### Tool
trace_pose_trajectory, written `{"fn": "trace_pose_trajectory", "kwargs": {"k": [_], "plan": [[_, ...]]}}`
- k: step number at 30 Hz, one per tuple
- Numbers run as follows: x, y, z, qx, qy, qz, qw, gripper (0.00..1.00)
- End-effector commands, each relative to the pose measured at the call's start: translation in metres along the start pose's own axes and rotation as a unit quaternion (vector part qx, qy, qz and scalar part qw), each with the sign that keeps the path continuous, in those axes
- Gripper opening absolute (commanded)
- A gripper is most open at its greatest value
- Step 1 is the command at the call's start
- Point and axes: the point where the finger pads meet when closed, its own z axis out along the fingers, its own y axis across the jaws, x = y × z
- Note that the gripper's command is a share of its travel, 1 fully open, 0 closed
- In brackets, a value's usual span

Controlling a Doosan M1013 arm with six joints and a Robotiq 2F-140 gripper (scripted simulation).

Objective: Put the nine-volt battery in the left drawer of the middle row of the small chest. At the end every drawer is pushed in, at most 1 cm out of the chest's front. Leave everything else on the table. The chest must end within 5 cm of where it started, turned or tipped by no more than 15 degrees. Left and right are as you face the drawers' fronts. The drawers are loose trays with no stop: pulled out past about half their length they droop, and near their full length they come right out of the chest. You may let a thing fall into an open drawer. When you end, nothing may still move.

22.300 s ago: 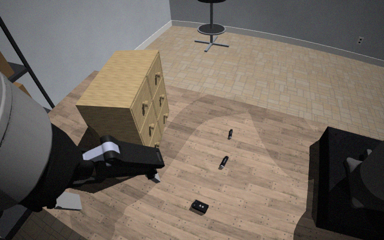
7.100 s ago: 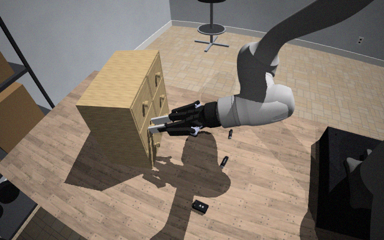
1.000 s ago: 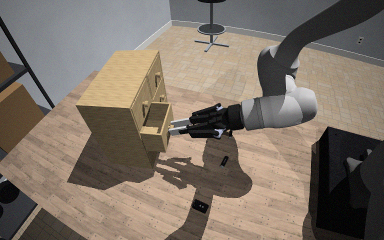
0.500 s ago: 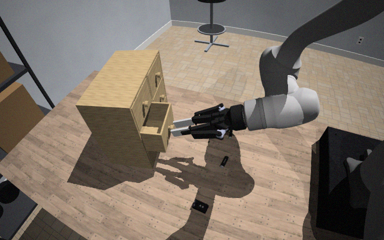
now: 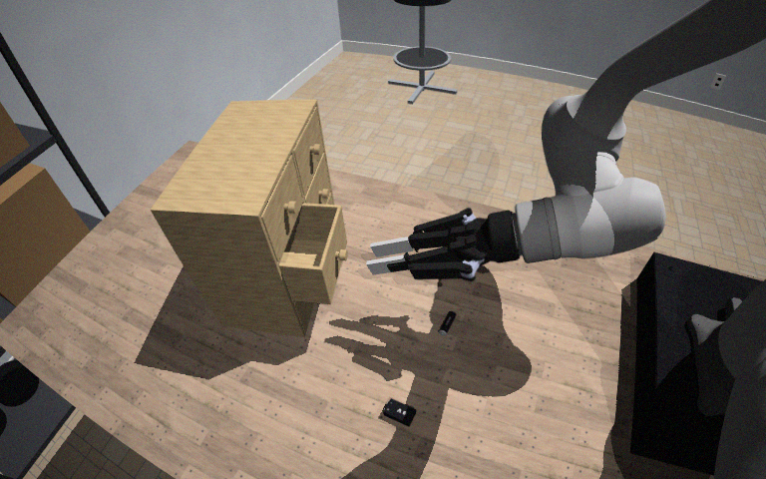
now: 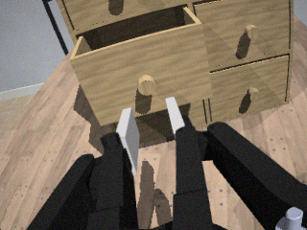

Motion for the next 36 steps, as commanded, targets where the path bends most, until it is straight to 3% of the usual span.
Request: {"fn": "trace_pose_trajectory", "kwargs": {"k": [1, 9, 15, 36], "plan": [[0.002, 0.0, -0.006, 0.001, 0.003, -0.005, 1.0, 0.2], [0.003, 0.0, -0.042, 0.001, 0.003, -0.005, 1.0, 0.2], [0.003, 0.0, -0.056, 0.001, 0.003, -0.005, 1.0, 0.2], [0.005, 0.0, -0.061, 0.001, -0.017, -0.005, 1.0, 0.2]]}}
